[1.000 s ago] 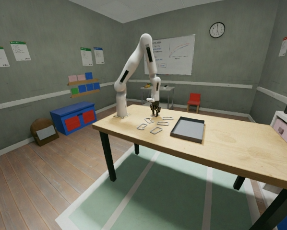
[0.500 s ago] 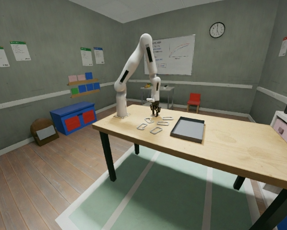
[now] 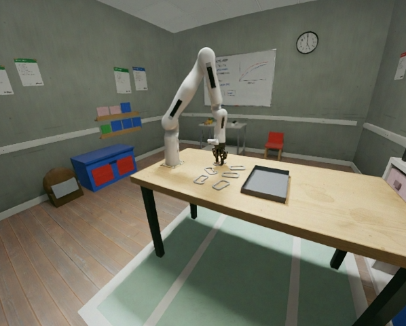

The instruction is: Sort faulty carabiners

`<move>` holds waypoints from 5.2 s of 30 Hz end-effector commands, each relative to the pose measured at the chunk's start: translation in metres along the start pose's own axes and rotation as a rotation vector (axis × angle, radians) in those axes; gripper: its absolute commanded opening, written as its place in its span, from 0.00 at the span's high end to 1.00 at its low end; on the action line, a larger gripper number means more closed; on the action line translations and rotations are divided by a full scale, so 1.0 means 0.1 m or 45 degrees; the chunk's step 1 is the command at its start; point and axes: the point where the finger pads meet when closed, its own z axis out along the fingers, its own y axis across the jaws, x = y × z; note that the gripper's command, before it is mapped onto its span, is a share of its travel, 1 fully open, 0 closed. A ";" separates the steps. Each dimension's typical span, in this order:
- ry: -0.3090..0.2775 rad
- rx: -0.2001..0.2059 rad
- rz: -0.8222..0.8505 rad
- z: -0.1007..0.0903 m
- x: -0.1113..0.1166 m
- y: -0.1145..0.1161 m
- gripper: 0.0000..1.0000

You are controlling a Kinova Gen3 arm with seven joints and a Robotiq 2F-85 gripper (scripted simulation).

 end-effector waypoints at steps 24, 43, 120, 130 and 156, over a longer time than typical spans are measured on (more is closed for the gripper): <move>-0.001 0.001 0.000 0.00 0.00 0.00 0.00; -0.001 0.001 0.000 0.00 0.00 0.00 0.00; 0.010 -0.008 0.007 -0.82 0.01 -0.05 0.00; 0.010 -0.008 0.007 -0.82 0.01 -0.05 0.00; 0.010 -0.009 -0.019 -0.86 0.40 -0.49 0.00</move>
